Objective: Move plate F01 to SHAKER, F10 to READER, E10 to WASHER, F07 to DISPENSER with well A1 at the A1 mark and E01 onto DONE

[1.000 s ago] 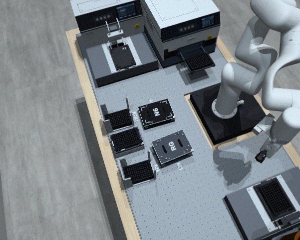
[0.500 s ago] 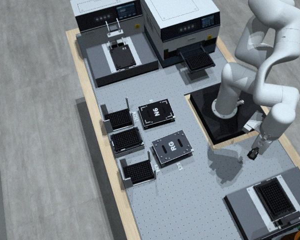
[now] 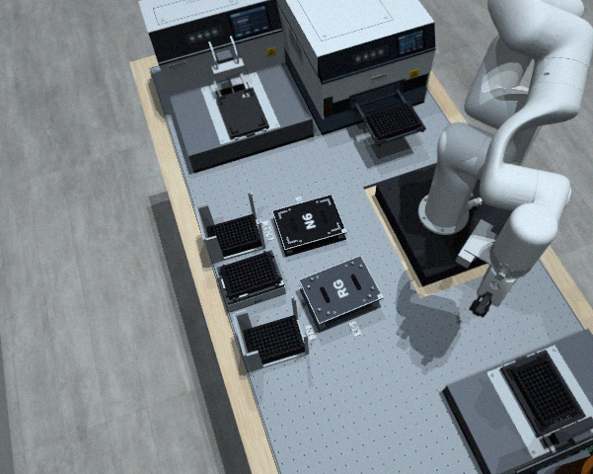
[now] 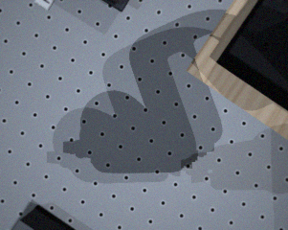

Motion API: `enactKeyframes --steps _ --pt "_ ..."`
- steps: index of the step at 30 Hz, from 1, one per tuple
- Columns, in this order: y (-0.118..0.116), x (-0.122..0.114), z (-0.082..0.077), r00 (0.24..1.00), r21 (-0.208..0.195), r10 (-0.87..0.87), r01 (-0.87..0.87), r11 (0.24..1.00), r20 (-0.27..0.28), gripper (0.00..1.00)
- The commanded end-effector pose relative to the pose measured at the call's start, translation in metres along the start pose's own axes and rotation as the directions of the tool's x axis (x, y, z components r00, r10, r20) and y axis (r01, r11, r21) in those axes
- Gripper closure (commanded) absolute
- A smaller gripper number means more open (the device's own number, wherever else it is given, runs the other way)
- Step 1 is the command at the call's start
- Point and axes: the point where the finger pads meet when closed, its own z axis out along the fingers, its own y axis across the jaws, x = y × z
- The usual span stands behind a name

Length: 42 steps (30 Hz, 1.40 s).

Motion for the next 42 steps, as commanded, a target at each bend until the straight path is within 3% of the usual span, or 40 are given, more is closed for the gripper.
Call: enactKeyframes --steps 1,12,17,32,35,42 --pt "-0.009 0.009 -0.002 1.000 0.002 -0.022 0.022 1.000 0.006 0.00" --pt "-0.030 0.035 -0.001 1.000 0.003 -0.022 0.022 1.000 0.005 0.00" --pt "-0.036 0.043 -0.001 0.990 0.003 -0.142 0.142 0.990 0.005 0.00" --pt "-0.063 0.077 -0.001 0.989 0.003 -0.147 0.147 0.989 0.005 0.00" --pt "-0.069 0.085 -0.001 0.964 0.004 -0.265 0.265 0.964 0.004 0.00" --pt "-0.083 0.104 -0.001 0.963 0.004 -0.270 0.270 0.963 0.004 0.00"
